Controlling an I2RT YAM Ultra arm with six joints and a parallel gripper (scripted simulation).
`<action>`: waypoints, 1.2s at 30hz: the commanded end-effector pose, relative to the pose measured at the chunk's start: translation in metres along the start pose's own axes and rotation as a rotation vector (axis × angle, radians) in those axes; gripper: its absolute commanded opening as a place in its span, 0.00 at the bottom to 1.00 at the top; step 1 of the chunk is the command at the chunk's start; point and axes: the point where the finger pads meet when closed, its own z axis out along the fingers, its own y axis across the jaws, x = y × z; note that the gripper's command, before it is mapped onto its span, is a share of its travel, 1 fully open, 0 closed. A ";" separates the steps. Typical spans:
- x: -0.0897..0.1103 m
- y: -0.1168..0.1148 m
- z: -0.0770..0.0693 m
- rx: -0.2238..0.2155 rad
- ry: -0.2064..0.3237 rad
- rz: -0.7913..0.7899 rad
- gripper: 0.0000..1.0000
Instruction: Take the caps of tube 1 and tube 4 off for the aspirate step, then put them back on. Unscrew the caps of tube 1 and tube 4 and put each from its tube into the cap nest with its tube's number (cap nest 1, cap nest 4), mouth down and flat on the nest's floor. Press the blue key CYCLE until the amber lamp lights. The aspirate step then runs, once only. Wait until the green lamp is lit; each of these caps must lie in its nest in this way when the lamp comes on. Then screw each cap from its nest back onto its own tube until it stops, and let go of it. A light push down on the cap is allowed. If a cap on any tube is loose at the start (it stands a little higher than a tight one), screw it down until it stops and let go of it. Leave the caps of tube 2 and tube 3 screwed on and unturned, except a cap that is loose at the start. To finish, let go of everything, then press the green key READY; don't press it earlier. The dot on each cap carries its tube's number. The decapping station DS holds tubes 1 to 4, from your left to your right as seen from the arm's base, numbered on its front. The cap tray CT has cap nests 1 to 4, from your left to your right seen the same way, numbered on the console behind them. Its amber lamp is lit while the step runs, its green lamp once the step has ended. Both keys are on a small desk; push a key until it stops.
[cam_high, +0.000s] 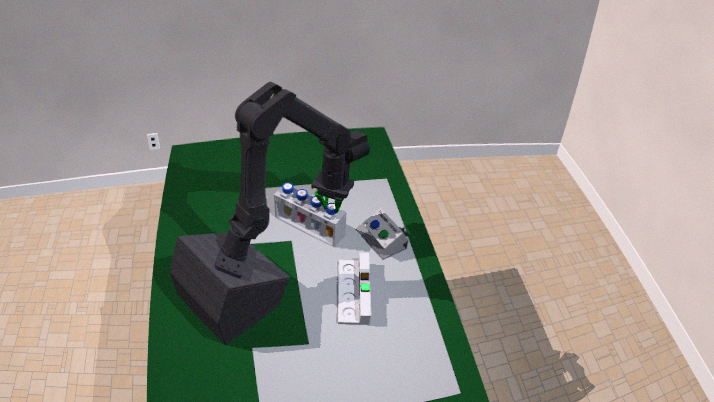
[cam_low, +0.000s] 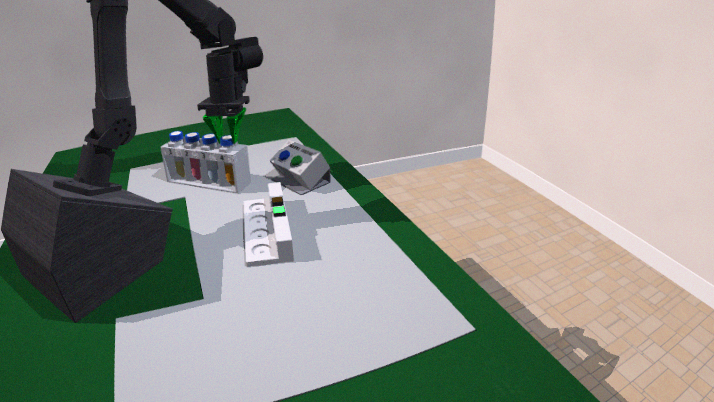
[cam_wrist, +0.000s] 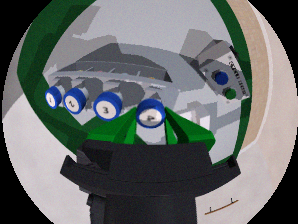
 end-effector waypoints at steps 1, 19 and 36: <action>-0.002 -0.001 -0.002 0.004 -0.009 0.234 0.00; -0.002 -0.001 -0.001 0.001 -0.010 0.984 0.00; -0.002 -0.001 -0.001 -0.001 -0.010 1.373 0.00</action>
